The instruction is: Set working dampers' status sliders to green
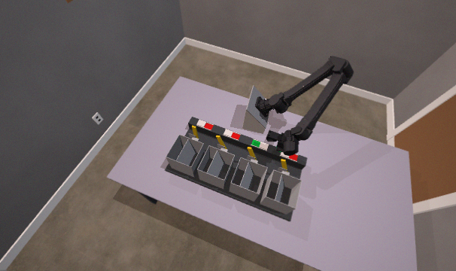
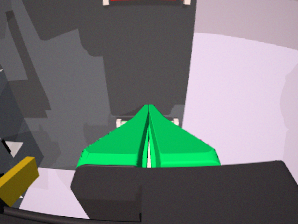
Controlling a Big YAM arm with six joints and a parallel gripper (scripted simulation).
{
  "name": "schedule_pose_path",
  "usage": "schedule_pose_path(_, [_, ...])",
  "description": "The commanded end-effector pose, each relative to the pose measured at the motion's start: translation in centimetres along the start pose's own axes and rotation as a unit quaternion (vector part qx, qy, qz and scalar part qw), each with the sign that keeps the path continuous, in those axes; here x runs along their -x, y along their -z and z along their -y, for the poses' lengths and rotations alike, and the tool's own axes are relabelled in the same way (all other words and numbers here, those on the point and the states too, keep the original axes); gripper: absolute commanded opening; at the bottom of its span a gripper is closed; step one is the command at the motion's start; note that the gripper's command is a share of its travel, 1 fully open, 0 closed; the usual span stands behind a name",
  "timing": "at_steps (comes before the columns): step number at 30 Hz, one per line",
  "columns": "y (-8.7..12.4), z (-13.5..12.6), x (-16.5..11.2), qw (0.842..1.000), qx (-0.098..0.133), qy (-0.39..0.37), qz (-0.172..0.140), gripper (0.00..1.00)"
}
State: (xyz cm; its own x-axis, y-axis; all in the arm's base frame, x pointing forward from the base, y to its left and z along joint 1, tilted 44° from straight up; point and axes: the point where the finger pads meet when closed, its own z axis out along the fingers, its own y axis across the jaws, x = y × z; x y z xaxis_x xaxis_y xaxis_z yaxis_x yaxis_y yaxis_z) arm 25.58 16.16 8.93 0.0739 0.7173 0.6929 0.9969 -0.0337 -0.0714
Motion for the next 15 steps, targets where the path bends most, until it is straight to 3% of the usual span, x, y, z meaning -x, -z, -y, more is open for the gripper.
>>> schedule_pose_path(1, [0.63, -1.34, -1.72, 1.0, 0.014, 0.015, -0.003, 0.0])
schedule_pose_path(15, [0.65, -1.3, -2.34, 1.0, 0.013, 0.016, -0.005, 0.0])
